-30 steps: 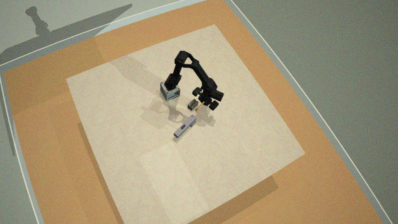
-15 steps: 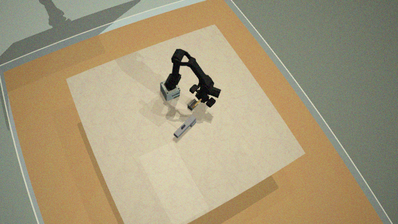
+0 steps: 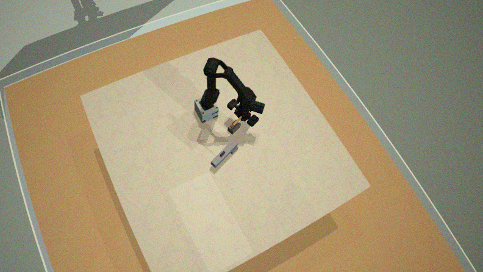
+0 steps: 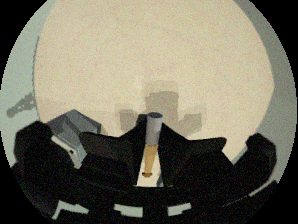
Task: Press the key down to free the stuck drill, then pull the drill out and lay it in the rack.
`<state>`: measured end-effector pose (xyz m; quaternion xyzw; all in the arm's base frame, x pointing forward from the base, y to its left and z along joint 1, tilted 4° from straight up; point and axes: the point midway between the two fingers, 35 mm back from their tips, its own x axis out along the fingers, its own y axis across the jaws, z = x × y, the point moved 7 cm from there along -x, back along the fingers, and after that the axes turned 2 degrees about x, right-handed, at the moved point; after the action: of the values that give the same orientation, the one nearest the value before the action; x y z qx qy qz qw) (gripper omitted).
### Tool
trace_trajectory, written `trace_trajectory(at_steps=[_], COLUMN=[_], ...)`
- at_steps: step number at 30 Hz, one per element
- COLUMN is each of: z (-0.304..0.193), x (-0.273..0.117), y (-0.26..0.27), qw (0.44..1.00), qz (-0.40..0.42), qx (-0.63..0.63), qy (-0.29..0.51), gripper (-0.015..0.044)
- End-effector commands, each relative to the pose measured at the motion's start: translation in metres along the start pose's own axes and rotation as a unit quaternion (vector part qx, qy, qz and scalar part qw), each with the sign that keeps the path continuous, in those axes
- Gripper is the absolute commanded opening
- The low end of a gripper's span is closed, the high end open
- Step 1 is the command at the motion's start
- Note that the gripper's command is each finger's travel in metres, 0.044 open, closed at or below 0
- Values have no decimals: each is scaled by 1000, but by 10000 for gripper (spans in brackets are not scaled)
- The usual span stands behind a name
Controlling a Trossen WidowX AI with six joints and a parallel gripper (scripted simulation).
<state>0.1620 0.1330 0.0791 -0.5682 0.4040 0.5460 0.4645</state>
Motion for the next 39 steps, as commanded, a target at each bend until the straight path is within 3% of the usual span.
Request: trace_trajectory(at_steps=[1,39], z=[1,2], x=[-3,42], y=[7,6], qw=[1000,1000], qz=[-3,-3], qx=[2,2], qy=[1,1], gripper=[0,0])
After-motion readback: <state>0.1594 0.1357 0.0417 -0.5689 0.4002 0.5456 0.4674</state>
